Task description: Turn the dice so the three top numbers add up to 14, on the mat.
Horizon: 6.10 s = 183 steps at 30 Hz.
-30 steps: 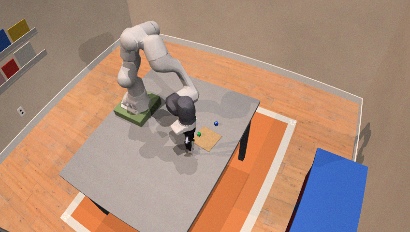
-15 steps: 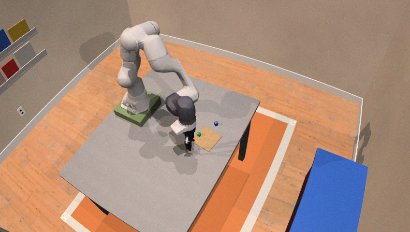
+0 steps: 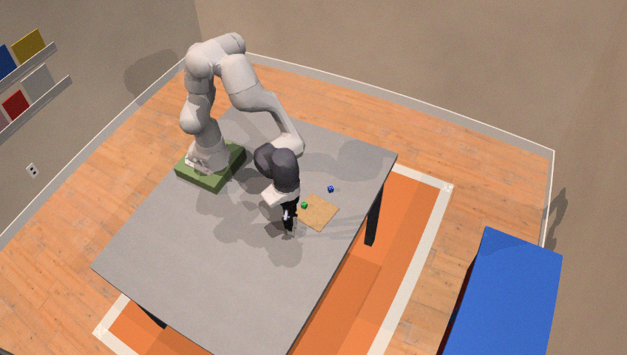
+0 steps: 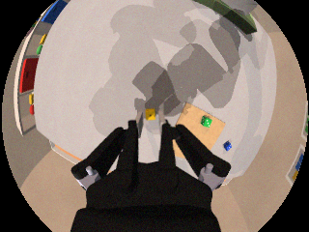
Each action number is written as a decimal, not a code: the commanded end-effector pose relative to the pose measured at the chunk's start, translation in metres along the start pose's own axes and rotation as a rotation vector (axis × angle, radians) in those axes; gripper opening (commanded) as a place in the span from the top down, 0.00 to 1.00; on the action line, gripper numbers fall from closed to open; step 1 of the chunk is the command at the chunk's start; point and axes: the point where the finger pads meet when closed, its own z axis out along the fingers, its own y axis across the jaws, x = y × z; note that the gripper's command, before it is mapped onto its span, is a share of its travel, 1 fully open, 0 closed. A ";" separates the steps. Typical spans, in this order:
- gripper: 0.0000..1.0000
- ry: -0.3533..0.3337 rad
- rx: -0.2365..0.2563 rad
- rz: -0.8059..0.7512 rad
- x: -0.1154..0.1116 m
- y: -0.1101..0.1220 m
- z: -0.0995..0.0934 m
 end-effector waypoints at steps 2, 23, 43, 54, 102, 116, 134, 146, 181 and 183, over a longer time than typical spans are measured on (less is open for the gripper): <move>0.79 -0.005 0.002 -0.006 -0.002 -0.001 0.005; 0.79 -0.005 0.002 -0.006 -0.002 -0.001 0.019; 0.79 -0.005 0.002 -0.006 -0.002 -0.001 0.019; 0.79 -0.005 0.002 -0.006 -0.002 -0.001 0.019; 0.91 -0.005 0.002 -0.006 -0.002 -0.001 -0.033; 0.91 -0.005 0.002 -0.006 -0.001 -0.001 -0.081; 0.91 -0.004 0.003 -0.350 -0.005 0.003 -0.074; 0.91 -0.018 -0.002 -0.442 -0.006 0.005 -0.072; 0.91 -0.454 -0.106 -0.435 0.006 0.001 -0.068; 0.91 -0.500 -0.115 -0.433 0.007 0.000 -0.068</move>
